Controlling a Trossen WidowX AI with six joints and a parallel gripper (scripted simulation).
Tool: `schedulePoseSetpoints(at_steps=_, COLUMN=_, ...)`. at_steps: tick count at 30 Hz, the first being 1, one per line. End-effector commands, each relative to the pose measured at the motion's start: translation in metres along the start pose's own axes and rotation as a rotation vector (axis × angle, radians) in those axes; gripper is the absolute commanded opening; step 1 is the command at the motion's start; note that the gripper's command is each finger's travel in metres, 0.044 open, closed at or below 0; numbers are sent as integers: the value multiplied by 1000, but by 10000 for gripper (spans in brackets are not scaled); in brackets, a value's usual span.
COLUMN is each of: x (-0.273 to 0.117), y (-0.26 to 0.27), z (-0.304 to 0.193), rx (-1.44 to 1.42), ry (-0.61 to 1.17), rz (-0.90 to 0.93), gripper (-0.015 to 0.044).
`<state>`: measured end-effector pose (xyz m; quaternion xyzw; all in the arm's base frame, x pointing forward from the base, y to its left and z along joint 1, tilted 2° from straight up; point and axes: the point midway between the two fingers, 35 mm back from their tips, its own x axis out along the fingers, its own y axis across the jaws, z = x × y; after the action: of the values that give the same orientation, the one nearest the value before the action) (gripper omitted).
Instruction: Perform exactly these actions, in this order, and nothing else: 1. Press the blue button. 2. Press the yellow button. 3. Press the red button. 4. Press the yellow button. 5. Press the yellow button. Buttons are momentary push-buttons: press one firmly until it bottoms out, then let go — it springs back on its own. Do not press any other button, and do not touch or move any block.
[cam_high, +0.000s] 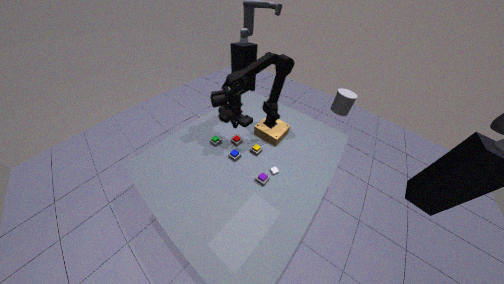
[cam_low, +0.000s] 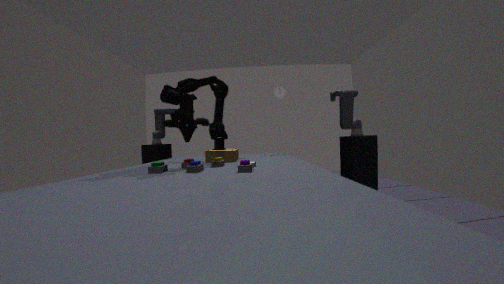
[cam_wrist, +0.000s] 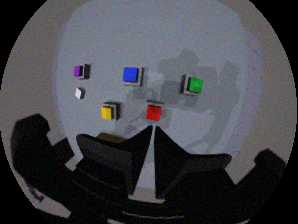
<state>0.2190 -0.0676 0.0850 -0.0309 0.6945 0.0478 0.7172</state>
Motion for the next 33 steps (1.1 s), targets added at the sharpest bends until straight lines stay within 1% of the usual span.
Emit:
schedulePoseSetpoints(at_steps=1, x=-12, y=1, z=-3, rx=-5, ry=9, rz=4, gripper=20)
schedulePoseSetpoints(at_steps=4, x=-12, y=8, z=-2, rx=-5, ry=9, rz=5, gripper=20)
schedulePoseSetpoints(at_steps=10, x=-13, y=70, z=-3, rx=-5, ry=9, rz=9, gripper=20)
schedulePoseSetpoints(at_steps=16, x=-14, y=125, z=-20, rx=-5, ry=10, rz=16, gripper=20)
schedulePoseSetpoints(at_steps=25, x=-11, y=130, z=-23, rx=-5, ry=10, rz=17, gripper=20)
schedulePoseSetpoints(at_steps=30, x=46, y=131, z=-24, rx=-5, ry=10, rz=17, gripper=20)
schedulePoseSetpoints(at_steps=33, x=48, y=131, z=-24, rx=-5, ry=10, rz=17, gripper=20)
